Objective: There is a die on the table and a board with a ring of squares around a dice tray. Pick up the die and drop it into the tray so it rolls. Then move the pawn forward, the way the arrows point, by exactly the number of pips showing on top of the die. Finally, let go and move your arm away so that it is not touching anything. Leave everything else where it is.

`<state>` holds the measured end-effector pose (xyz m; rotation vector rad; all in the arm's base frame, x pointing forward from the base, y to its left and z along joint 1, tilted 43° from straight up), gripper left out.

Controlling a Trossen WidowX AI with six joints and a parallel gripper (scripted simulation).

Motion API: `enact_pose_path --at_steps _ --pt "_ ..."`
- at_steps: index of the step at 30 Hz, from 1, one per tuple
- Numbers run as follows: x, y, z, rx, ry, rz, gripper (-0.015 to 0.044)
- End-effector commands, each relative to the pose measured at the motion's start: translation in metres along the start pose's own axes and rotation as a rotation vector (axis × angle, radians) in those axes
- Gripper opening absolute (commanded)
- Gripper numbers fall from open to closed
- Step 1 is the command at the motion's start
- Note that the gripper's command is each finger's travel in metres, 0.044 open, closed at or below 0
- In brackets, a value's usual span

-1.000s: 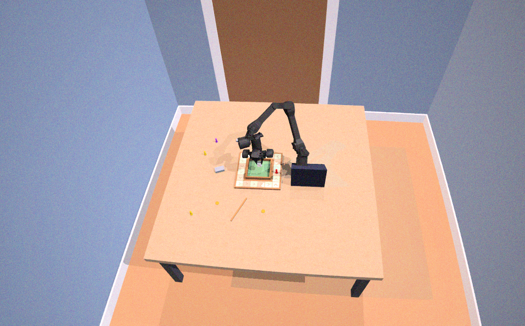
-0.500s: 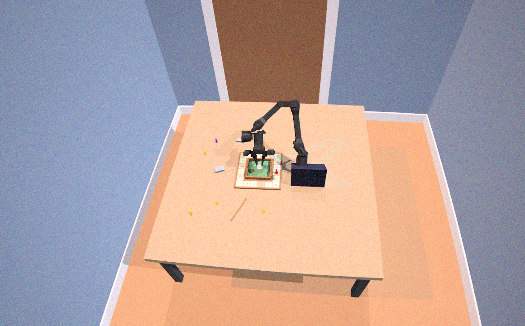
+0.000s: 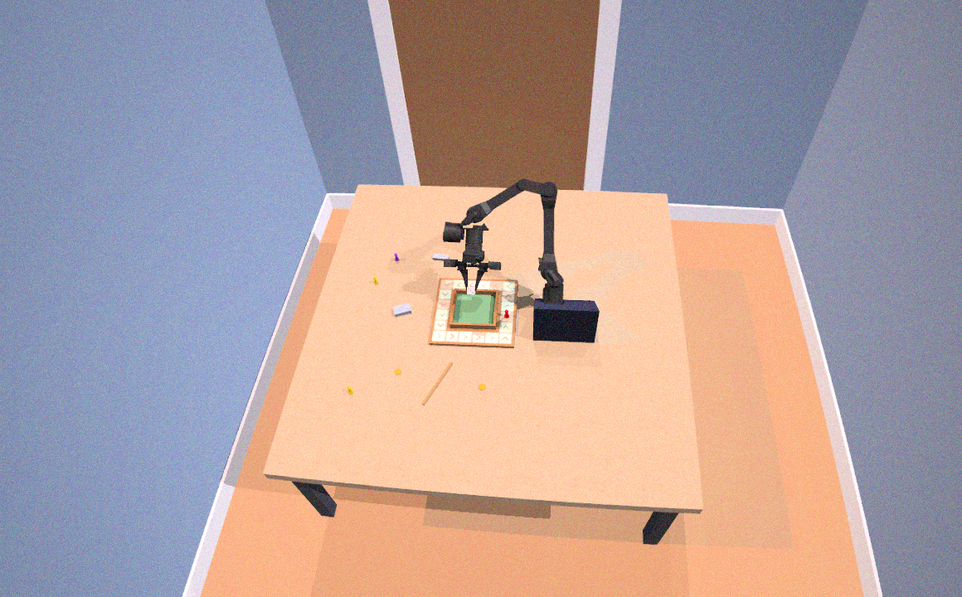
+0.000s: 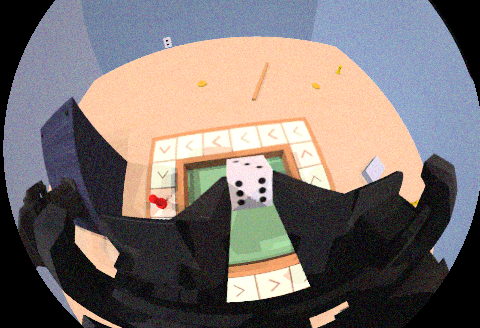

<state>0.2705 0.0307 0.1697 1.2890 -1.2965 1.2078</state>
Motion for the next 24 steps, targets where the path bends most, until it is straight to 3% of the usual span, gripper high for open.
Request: enact_pose_path --at_steps 1,12,20,24 --pt "0.001 0.004 0.0 0.005 -0.003 -0.011 0.0" --pt "0.001 0.002 0.0 0.0 0.0 -0.006 0.0" --pt "0.001 0.002 0.0 0.0 0.0 -0.006 0.021" --pt "0.025 0.001 -0.027 0.004 -0.005 -0.011 0.0315"
Point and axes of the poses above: the point midway between the two fingers, 35 mm back from their tips, its own x axis back along the fingers, its own y axis across the jaws, z = x × y, the point moved 10 cm from there along x, back along the fingers, and after that the axes turned 1 degree about -x, right-handed, at the moved point
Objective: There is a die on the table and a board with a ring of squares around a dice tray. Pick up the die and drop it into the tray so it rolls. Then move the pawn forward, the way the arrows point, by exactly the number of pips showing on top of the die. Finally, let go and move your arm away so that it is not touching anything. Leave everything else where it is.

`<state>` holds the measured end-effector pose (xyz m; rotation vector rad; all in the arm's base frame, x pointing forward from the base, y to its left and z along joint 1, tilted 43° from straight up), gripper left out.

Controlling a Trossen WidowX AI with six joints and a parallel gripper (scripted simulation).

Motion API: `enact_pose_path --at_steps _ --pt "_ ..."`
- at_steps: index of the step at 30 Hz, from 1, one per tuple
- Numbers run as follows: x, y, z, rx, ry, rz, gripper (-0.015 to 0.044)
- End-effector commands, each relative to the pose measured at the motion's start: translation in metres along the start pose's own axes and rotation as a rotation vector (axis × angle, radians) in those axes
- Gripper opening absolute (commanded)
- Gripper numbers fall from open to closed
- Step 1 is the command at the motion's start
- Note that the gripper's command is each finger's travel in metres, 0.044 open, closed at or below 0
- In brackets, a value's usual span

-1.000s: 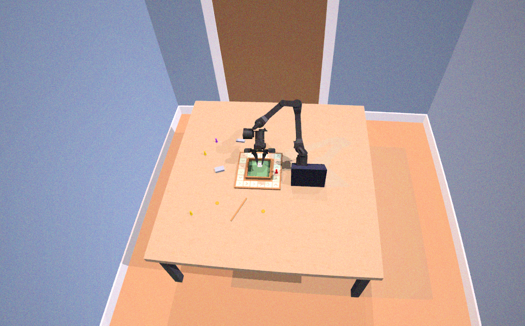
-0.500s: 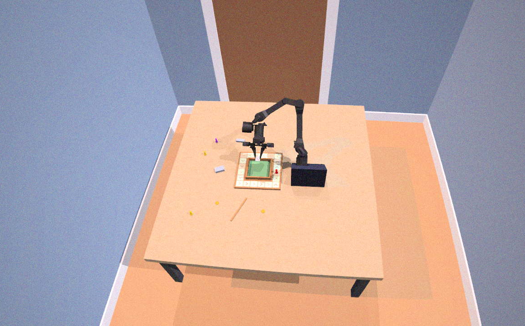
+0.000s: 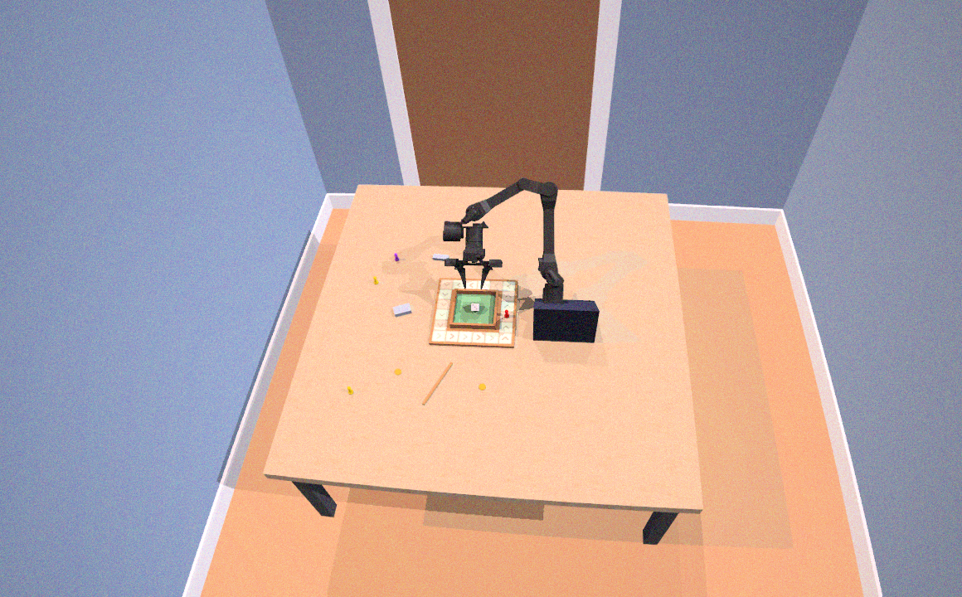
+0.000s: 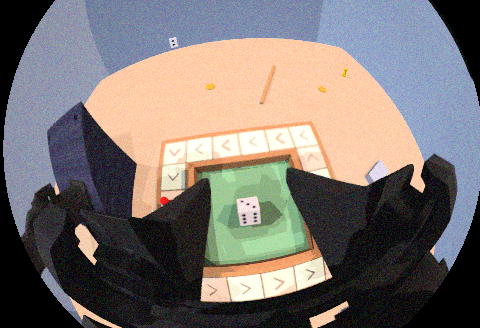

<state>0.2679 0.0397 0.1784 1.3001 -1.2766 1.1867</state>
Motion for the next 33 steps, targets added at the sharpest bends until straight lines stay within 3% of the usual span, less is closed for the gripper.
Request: enact_pose_path --at_steps 1,5,6,10,14,17,19,21,28,33 --pt "0.019 0.0 -0.02 0.008 -0.006 0.015 0.0341" --pt "0.017 0.0 -0.021 0.004 0.011 0.009 0.044" --pt "0.012 -0.001 -0.024 -0.007 0.06 -0.01 0.044" --pt "-0.03 -0.003 -0.05 -0.043 0.474 -0.065 0.044" --pt "-0.062 0.001 -0.076 -0.003 0.826 0.024 0.044" --pt "-0.063 0.001 -0.077 0.001 0.842 0.032 0.044" --pt "-0.058 0.002 -0.074 0.001 0.756 -0.006 0.044" --pt "-0.059 0.005 -0.074 -0.053 0.758 0.016 0.0387" --pt "-0.073 0.036 -0.078 -0.607 0.751 0.248 0.0204" --pt "-0.081 0.06 -0.078 -1.01 0.713 0.427 0.02"
Point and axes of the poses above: the point midway between the two fingers, 35 mm back from their tips, its own x axis back along the fingers, its own y axis across the jaws, z = x × y, the point moved 10 cm from there along x, back along the fingers, and after that the axes turned 1 degree about -x, right-handed, at the moved point
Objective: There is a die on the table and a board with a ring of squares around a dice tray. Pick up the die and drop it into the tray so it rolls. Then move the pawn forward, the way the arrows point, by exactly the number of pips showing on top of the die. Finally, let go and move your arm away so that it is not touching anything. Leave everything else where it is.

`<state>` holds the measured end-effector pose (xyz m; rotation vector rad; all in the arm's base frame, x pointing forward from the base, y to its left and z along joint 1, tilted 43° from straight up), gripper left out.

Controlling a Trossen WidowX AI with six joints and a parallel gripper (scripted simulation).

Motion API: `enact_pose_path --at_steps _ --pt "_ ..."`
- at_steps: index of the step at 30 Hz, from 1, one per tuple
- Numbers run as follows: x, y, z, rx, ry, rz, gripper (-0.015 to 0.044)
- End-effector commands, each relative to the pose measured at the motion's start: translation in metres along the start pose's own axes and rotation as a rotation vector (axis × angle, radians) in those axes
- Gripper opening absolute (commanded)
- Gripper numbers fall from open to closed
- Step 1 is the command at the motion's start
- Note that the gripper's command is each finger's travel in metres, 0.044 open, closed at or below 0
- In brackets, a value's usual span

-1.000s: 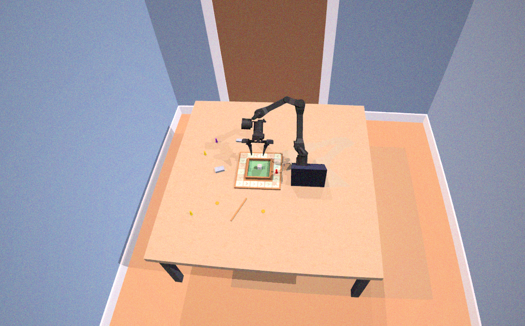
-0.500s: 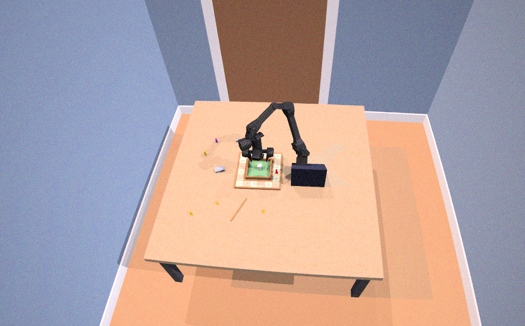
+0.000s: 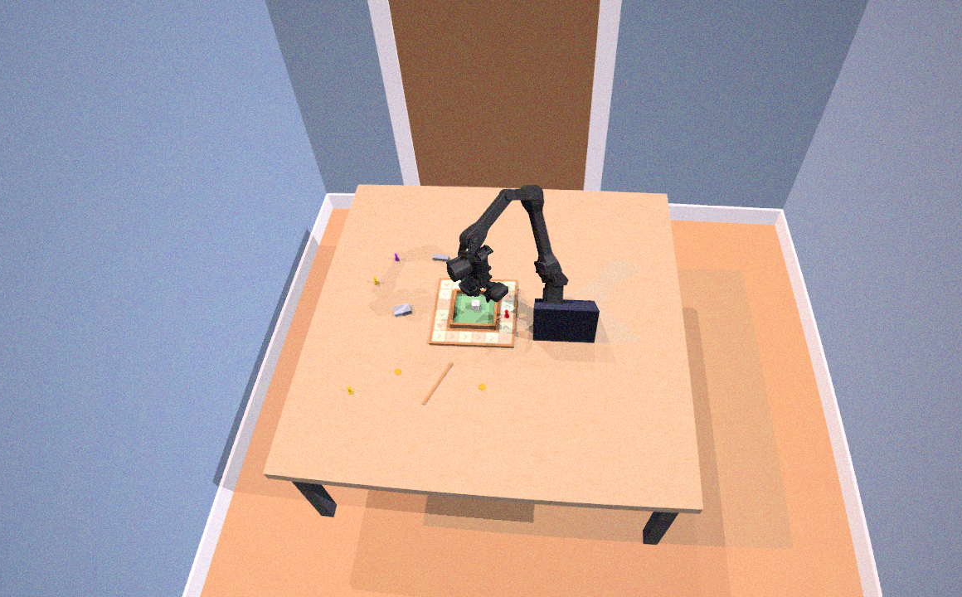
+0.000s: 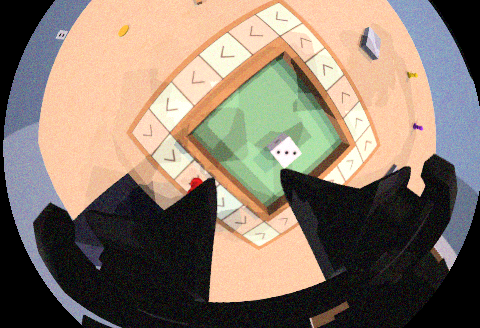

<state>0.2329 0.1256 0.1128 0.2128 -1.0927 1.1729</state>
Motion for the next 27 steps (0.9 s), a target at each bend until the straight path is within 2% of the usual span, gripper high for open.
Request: enact_pose_path --at_steps 1,8,15,27 --pt "-0.008 0.028 0.014 -0.529 0.006 0.011 0.02" --pt "-0.02 0.056 0.03 -1.132 0.003 0.042 0.02" --pt "-0.028 0.071 0.042 -1.508 -0.01 0.064 0.02" --pt "-0.028 0.07 0.042 -1.52 -0.01 0.065 0.02"
Point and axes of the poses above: the point midway between the two fingers, 35 mm back from their tips, its own x axis back along the fingers, its own y axis across the jaws, z = x × y, the point moved 10 cm from there along x, back along the fingers, and after that the axes turned 1 degree about -x, right-handed, at the moved point
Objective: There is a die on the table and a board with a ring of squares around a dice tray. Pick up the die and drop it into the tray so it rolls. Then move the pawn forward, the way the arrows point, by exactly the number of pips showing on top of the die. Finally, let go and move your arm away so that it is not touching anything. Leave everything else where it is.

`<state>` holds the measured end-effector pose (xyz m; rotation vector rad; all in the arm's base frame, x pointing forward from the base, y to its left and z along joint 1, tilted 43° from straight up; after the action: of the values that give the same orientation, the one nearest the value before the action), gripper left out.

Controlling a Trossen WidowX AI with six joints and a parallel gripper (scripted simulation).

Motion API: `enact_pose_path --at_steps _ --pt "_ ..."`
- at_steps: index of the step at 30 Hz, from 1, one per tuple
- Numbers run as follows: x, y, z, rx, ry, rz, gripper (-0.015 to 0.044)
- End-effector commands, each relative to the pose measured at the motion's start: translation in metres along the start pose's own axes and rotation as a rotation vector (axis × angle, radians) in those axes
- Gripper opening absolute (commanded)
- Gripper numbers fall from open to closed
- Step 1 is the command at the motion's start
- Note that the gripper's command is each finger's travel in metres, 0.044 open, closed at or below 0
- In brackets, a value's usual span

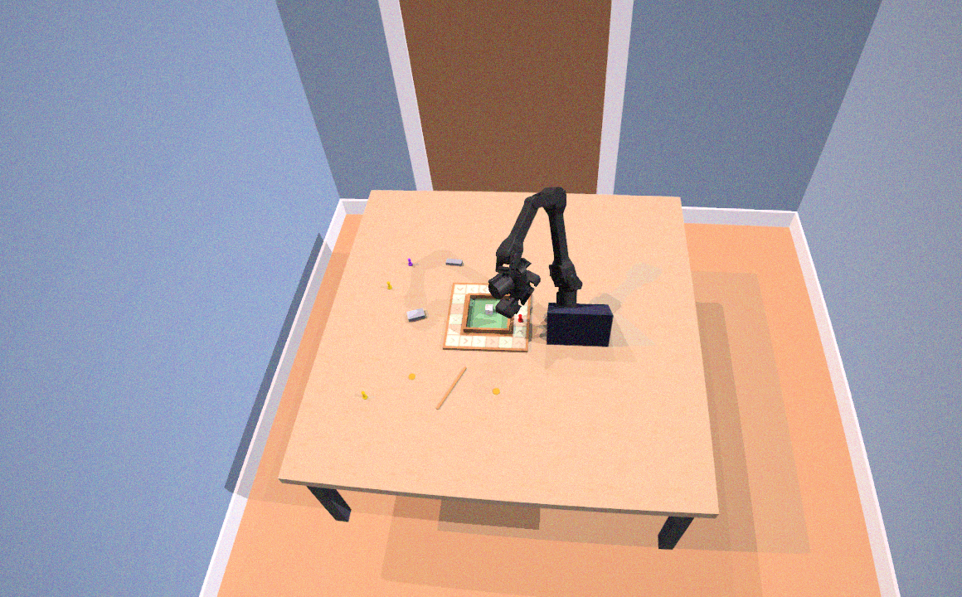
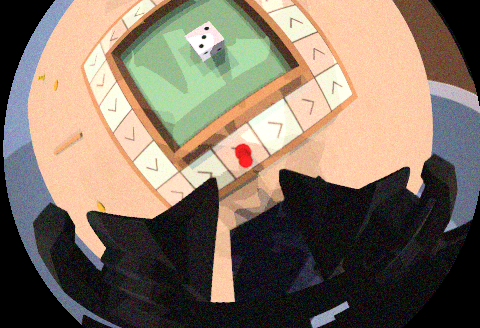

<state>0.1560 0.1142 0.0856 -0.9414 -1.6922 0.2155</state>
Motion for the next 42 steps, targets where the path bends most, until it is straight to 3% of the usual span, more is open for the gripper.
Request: enact_pose_path --at_steps 1,40,42 --pt "-0.002 -0.004 0.002 -0.073 0.003 -0.004 0.02" --pt "-0.058 -0.004 0.002 -0.074 0.001 -0.003 0.02" --pt "-0.058 -0.004 0.002 -0.074 0.001 -0.003 0.0147"
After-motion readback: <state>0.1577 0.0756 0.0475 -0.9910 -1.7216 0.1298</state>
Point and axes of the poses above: the point midway between the two fingers, 35 mm back from their tips, its own x axis back along the fingers, its own y axis across the jaws, z = x × y, the point moved 10 cm from there along x, back along the fingers, and after that the axes turned 1 degree about -x, right-handed, at the moved point
